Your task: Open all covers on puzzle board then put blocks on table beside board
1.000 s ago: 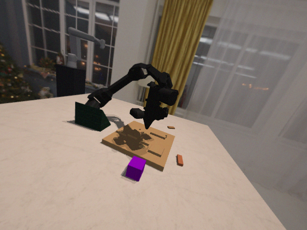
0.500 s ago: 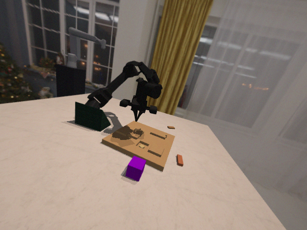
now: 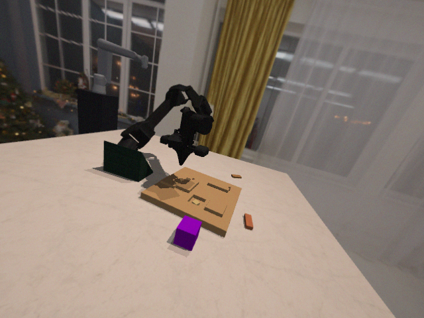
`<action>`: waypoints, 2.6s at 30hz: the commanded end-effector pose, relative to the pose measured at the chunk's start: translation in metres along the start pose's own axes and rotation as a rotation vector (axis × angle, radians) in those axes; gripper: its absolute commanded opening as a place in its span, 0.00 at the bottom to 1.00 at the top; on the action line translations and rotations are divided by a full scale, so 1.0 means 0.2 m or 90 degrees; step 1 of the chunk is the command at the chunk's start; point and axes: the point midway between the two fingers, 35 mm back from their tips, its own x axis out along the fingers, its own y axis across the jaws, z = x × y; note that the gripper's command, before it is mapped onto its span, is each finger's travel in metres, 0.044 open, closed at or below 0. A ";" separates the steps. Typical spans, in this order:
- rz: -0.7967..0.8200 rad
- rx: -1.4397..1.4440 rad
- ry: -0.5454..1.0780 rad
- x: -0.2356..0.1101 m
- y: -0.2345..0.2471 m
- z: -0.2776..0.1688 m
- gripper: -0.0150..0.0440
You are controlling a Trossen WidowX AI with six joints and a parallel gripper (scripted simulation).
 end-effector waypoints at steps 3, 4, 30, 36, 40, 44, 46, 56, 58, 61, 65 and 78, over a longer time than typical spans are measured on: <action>-0.002 0.007 -0.002 0.00 -0.01 0.00 0.25; -0.002 0.007 -0.002 0.00 -0.01 0.00 0.25; -0.001 0.007 -0.003 0.06 0.00 0.01 0.25; -0.001 0.007 -0.003 0.09 0.00 0.01 0.25; -0.001 0.007 -0.004 0.11 0.00 0.01 0.25; -0.001 0.007 -0.004 0.13 0.00 0.01 0.25; -0.001 0.007 -0.004 0.14 0.00 0.01 0.25; -0.001 0.007 -0.003 0.19 0.00 0.01 0.25; -0.001 0.007 -0.003 0.20 0.00 0.01 0.25; -0.001 0.007 -0.003 0.22 0.00 0.01 0.25; -0.001 0.007 -0.002 0.24 0.00 0.01 0.25; -0.002 0.007 0.000 0.30 -0.01 0.00 0.25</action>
